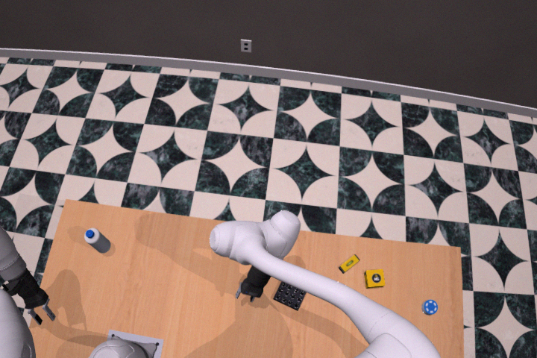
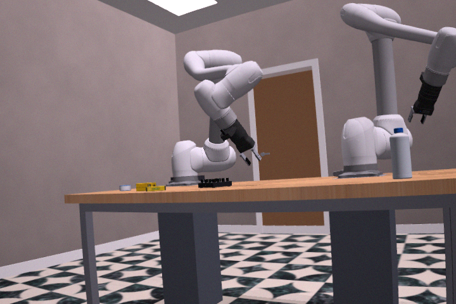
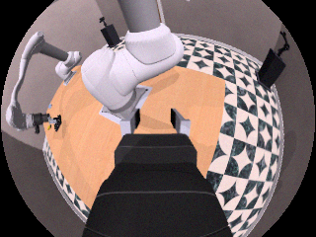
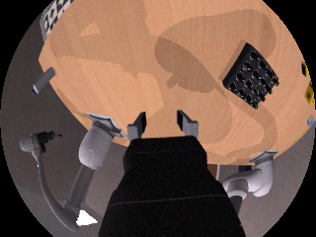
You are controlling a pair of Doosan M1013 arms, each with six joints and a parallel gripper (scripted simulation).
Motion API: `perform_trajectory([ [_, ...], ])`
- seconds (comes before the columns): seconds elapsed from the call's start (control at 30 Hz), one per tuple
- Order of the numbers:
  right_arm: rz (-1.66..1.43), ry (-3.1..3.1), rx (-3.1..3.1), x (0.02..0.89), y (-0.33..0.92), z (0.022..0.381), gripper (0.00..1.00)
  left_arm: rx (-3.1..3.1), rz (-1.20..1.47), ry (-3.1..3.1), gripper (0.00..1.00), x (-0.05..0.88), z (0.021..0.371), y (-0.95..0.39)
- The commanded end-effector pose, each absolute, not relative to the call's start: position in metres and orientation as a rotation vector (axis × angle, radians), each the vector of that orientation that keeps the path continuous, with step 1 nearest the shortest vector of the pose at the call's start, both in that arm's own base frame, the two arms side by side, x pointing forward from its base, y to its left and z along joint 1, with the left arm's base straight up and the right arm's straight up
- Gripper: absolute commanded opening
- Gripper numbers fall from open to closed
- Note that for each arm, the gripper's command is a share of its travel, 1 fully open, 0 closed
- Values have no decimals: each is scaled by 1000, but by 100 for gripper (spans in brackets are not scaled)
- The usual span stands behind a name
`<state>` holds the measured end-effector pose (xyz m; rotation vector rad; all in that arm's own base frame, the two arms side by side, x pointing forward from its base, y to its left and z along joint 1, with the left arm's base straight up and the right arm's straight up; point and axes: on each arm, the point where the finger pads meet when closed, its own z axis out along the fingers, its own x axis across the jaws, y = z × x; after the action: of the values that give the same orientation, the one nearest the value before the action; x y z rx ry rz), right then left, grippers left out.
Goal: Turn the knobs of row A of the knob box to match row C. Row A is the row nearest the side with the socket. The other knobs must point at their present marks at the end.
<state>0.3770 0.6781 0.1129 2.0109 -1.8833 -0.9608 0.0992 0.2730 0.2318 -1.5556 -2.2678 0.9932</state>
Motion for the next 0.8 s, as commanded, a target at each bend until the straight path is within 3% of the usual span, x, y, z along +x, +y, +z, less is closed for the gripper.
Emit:
perform_trajectory([
  [0.0,-962,-1884,2012,377,679,114,100,-1275,1031,-2471,100,77,218,288],
  [0.77,-962,-1884,2012,377,679,114,100,-279,1155,-2846,100,-5,174,317],
])
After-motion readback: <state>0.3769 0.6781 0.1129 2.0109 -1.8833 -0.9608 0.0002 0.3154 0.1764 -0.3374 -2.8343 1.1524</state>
